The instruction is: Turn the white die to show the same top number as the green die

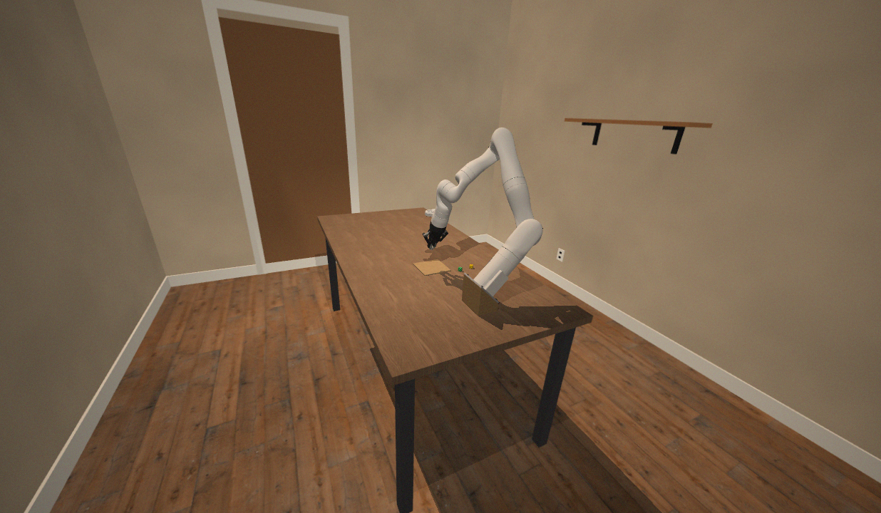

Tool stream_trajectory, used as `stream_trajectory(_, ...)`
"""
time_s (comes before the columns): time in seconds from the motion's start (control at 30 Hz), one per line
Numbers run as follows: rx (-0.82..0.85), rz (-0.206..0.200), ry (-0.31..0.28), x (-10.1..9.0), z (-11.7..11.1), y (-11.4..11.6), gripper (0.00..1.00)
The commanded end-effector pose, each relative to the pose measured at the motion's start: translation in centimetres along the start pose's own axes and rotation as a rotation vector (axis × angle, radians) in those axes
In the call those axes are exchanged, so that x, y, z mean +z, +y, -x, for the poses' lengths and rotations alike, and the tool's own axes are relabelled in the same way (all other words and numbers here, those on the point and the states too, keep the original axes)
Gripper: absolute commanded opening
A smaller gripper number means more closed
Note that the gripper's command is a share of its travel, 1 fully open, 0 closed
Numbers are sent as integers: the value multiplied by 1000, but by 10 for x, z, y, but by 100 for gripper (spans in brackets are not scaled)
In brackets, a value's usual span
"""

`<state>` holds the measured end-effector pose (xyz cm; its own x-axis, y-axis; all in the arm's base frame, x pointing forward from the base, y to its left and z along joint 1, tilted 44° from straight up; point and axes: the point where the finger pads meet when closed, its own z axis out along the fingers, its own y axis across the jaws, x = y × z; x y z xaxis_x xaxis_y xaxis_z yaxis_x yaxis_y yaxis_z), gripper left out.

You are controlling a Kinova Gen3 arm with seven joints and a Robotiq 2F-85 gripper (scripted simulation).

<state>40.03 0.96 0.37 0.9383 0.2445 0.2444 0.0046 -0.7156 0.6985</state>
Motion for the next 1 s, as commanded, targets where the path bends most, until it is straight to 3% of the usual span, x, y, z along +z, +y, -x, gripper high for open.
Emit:
stream_trajectory(0.0, -8, 1, 52, -2, 5, -1, 11)
stream_trajectory(0.27, -9, 1, 195, -2, 7, -1, 11)
stream_trajectory(0.33, -9, 1, 195, -2, 7, -1, 11)
stream_trajectory(0.83, -8, 2, 456, -2, 10, 0, 11)
stream_trajectory(0.97, -8, 1, 487, -2, 11, -1, 11)
